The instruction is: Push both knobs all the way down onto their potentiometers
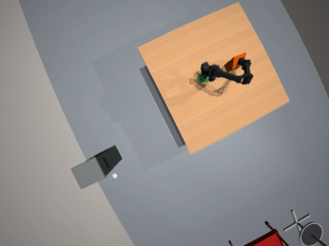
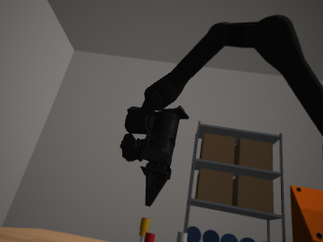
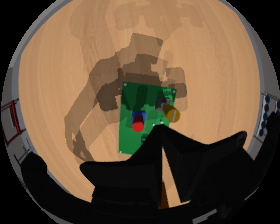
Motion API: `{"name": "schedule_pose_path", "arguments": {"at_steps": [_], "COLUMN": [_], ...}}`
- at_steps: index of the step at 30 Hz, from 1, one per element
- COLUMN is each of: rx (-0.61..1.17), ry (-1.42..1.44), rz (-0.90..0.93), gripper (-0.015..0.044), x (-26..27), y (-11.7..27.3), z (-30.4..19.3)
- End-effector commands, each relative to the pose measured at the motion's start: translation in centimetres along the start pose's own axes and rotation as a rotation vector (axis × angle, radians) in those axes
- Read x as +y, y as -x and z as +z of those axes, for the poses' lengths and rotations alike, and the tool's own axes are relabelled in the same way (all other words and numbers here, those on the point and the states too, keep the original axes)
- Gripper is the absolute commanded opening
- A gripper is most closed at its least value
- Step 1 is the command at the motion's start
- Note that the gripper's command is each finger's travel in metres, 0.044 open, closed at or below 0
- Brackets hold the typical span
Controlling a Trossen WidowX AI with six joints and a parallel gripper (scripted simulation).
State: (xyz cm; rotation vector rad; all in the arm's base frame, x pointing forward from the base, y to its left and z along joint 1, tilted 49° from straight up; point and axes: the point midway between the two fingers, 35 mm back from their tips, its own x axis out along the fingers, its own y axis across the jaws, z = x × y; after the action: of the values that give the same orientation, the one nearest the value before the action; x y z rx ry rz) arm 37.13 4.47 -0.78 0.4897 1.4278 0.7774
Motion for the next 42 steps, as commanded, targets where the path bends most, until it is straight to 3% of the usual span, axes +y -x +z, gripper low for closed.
{"name": "schedule_pose_path", "arguments": {"at_steps": [1,42], "rx": [0.007,0.005], "ry": [0.141,1.559], "rz": [0.001,0.05], "gripper": [0.0,0.0], "x": [-0.4,-2.1], "y": [0.1,1.8], "z": [0.0,0.3]}}
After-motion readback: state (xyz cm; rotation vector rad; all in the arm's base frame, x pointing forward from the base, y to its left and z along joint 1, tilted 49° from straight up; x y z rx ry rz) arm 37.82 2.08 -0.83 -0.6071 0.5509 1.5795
